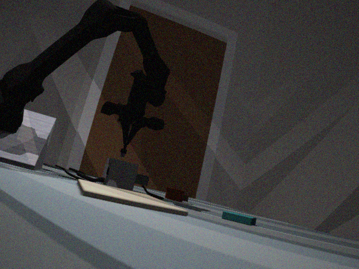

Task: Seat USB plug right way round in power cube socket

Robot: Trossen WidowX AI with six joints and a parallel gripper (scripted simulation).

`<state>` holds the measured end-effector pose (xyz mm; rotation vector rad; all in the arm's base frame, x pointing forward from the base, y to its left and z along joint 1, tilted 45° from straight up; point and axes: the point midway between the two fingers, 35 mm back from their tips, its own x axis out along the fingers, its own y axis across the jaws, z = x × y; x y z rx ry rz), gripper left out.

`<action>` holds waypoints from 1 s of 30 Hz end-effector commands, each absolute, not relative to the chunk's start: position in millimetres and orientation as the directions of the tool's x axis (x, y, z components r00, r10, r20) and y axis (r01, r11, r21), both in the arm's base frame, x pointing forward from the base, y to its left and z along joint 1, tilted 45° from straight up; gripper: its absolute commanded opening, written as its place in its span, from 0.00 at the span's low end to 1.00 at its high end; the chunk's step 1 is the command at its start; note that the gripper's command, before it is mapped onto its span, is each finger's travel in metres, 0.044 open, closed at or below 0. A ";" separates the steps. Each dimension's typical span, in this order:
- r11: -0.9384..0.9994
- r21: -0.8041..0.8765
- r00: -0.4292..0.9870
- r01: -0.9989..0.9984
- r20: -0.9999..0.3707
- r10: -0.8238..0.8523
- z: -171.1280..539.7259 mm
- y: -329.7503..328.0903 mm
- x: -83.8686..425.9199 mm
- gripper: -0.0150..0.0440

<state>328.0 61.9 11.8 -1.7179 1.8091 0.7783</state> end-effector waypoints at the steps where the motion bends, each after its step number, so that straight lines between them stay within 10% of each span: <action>1: 0.032 0.050 -0.058 -0.998 -0.718 -0.694 13.7 65.2 328.4 0.25; 30: 0.293 -0.211 -0.057 -0.933 -0.714 -0.697 17.8 67.6 328.6 0.25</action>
